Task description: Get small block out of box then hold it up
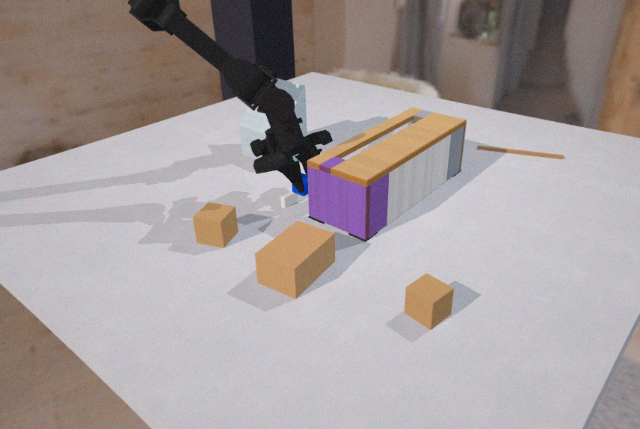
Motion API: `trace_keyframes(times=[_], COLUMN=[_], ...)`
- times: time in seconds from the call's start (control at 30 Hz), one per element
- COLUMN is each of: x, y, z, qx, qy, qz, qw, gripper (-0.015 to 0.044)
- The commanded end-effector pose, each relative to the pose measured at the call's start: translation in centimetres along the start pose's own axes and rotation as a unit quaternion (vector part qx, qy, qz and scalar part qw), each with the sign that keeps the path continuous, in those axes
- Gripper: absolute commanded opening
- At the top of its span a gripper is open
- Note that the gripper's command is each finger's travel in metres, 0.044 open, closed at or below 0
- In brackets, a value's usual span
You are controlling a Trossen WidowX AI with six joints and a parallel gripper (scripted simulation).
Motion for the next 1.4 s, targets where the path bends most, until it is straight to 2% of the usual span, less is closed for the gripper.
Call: trace_keyframes(times=[0.0,0.27,0.7,1.03,1.37], x=[-1.9,-3.0,-3.7,-4.2,-4.8], y=[0.9,1.1,1.4,1.6,1.8], z=[0.1,0.0,-0.7,-1.1,-1.6], qx=[0.009,-0.002,-0.257,-0.444,-0.615], qy=[-0.004,-0.004,-0.005,-0.004,-0.002], qz=[0.005,0.005,-0.006,-0.014,-0.022], qw=[1.0,1.0,0.966,0.896,0.789], gripper=[0.0,0.0,0.0,0.0,0.0])
Point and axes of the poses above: the point midway between the two fingers, 35 mm back from their tips, its own x axis out along the fingers, its own z axis across the jaws, y = z × x, the point moved 10 cm from there along -x, back along the fingers, and after that the axes turned 13 degrees about x, right-handed, at the moved point
